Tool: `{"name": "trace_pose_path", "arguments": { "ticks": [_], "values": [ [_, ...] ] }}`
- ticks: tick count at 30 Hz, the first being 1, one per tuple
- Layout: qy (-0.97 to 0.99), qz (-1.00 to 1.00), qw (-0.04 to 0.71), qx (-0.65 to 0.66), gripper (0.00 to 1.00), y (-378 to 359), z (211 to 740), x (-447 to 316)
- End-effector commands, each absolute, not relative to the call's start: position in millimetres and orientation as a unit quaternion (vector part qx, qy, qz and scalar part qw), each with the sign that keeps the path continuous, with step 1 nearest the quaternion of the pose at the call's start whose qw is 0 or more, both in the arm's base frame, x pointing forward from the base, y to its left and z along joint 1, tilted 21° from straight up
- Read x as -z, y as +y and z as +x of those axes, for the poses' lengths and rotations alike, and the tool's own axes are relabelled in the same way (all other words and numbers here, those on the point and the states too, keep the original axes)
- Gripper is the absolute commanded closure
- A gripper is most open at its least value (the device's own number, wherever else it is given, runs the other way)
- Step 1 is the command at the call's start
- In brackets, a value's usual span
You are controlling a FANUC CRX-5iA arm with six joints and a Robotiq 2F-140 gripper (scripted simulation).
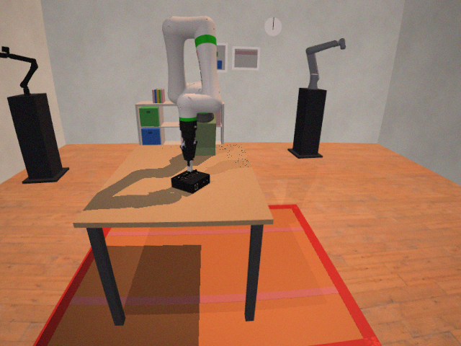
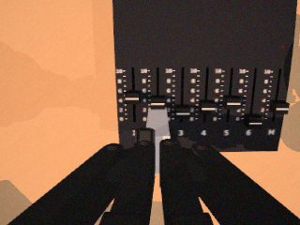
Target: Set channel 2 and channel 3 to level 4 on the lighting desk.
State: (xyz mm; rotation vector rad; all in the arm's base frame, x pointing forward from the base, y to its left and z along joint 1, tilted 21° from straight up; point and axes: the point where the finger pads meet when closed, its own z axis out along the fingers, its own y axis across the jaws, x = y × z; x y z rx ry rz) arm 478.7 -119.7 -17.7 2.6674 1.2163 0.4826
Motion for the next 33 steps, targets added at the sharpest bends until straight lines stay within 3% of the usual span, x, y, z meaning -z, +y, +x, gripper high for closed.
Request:
{"name": "trace_pose_path", "arguments": {
  "ticks": [1,33],
  "values": [
    [0.408,0.895,0.085,-0.162,1.00,-120,479,18],
    [0.408,0.895,0.085,-0.162,1.00,-124,468,0]
  ]
}}
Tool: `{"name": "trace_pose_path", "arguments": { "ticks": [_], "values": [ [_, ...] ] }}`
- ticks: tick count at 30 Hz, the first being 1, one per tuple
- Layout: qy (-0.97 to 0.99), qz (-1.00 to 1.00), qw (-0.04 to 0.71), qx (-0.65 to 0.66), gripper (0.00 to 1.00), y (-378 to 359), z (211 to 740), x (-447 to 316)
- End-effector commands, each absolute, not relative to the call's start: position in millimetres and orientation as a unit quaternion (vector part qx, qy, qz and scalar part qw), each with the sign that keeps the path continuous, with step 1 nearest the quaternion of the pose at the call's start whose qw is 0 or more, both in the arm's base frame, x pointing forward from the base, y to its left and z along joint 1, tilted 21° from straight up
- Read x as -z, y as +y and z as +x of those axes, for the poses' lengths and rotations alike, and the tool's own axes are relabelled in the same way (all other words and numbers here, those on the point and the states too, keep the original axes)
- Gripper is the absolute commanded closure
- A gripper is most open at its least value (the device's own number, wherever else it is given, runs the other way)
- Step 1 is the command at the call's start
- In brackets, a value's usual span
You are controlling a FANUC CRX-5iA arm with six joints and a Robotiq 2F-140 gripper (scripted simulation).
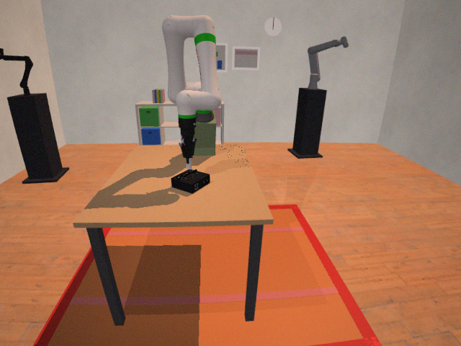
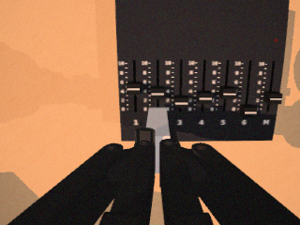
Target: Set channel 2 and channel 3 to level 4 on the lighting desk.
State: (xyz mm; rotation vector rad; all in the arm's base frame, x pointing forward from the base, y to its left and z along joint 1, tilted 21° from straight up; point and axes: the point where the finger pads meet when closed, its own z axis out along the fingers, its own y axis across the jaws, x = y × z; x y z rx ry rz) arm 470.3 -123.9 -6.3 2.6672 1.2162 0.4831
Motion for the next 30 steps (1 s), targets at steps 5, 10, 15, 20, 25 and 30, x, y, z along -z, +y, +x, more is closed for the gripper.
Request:
{"name": "trace_pose_path", "arguments": {
  "ticks": [5,10,15,20,25,30],
  "values": [
    [0.408,0.895,0.085,-0.162,1.00,-124,463,-13],
    [0.408,0.895,0.085,-0.162,1.00,-123,461,-18],
    [0.408,0.895,0.085,-0.162,1.00,-123,461,-19],
    [0.408,0.895,0.085,-0.162,1.00,-123,461,-19],
    [0.408,0.895,0.085,-0.162,1.00,-125,462,-19],
    [0.408,0.894,0.086,-0.162,1.00,-139,469,-19]
  ]
}}
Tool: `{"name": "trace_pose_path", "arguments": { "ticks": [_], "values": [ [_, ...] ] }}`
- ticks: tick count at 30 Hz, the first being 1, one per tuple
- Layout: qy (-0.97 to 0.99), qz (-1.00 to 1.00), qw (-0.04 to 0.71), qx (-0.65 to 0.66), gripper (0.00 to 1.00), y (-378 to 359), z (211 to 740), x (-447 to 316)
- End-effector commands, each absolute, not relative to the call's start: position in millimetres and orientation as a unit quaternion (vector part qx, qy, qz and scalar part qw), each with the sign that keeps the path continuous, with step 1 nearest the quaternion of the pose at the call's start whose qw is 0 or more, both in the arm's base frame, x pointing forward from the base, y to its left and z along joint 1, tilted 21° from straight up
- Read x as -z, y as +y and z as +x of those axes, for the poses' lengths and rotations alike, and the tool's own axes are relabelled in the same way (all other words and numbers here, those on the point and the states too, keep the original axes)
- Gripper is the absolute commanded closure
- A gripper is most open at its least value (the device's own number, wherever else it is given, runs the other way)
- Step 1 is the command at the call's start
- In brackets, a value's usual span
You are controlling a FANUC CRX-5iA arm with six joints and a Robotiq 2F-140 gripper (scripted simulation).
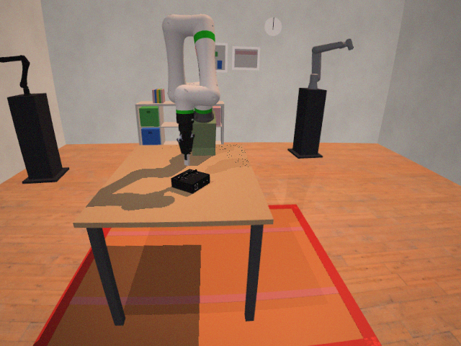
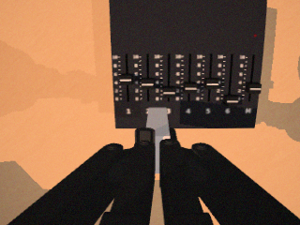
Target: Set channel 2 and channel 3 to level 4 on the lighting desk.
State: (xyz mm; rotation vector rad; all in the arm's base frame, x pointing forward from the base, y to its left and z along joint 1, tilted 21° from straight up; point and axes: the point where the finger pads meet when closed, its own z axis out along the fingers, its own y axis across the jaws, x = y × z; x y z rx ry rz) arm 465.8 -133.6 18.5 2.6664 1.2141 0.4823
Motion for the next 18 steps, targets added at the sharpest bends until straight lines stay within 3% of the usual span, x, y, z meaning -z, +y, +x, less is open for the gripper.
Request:
{"name": "trace_pose_path", "arguments": {
  "ticks": [1,18],
  "values": [
    [0.408,0.894,0.086,-0.162,1.00,-139.2,469.1,-18.7],
    [0.408,0.894,0.086,-0.162,1.00,-143.6,471.2,-18.6]
  ]
}}
